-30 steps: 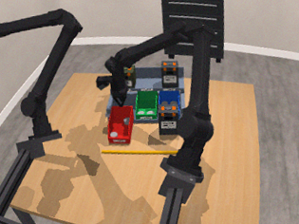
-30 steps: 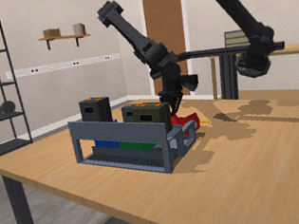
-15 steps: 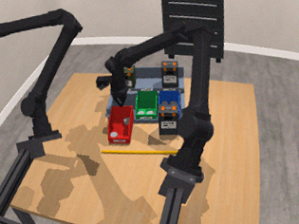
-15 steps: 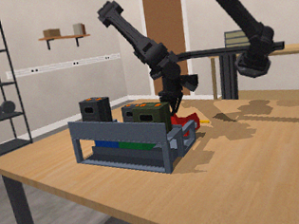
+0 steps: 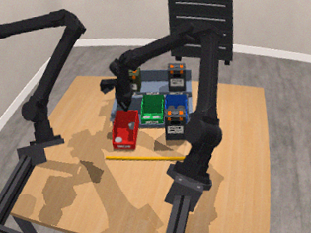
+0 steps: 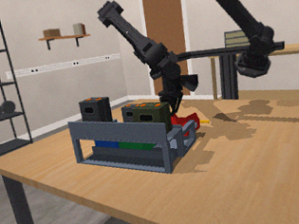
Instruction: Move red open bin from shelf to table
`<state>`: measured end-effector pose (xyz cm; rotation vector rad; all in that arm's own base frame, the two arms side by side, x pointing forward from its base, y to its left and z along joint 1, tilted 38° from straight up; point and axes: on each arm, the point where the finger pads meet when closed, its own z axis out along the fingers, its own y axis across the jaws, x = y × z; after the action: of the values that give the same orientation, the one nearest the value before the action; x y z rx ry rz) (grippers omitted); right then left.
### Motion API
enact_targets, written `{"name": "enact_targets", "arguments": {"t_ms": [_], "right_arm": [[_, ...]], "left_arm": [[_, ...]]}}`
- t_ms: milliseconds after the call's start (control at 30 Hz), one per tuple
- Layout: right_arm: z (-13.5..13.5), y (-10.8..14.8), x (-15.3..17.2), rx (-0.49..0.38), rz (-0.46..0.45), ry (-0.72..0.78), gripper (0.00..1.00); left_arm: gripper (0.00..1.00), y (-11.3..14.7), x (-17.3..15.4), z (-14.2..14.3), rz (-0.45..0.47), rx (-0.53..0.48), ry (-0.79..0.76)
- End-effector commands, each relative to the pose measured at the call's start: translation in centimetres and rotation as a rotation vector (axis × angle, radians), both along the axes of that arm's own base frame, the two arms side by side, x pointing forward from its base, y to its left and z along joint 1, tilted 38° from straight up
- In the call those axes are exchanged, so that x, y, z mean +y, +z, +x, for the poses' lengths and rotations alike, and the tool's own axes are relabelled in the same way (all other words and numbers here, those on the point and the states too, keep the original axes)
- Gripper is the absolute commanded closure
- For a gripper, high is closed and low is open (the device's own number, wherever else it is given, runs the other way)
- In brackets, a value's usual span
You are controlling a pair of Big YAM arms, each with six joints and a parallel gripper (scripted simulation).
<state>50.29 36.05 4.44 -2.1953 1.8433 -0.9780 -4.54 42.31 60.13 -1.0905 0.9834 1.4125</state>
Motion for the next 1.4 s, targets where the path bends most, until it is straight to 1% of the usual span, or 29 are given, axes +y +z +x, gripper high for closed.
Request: {"name": "enact_targets", "arguments": {"t_ms": [0, 1033, 1367], "right_arm": [[0.50, 1.14, 0.77, -0.025, 0.030, 0.006, 0.57], [1.41, 1.86, 1.50, -0.040, 0.045, 0.005, 0.57], [1.49, 1.73, 1.49, -0.038, 0.043, 0.005, 0.57]], "left_arm": [[0.00, 3.75, -1.41, -0.30, 0.052, -0.001, 0.006], [0.00, 3.75, -1.41, -0.30, 0.052, -0.001, 0.006], [0.00, 3.75, -1.41, -0.30, 0.052, -0.001, 0.006]]}}
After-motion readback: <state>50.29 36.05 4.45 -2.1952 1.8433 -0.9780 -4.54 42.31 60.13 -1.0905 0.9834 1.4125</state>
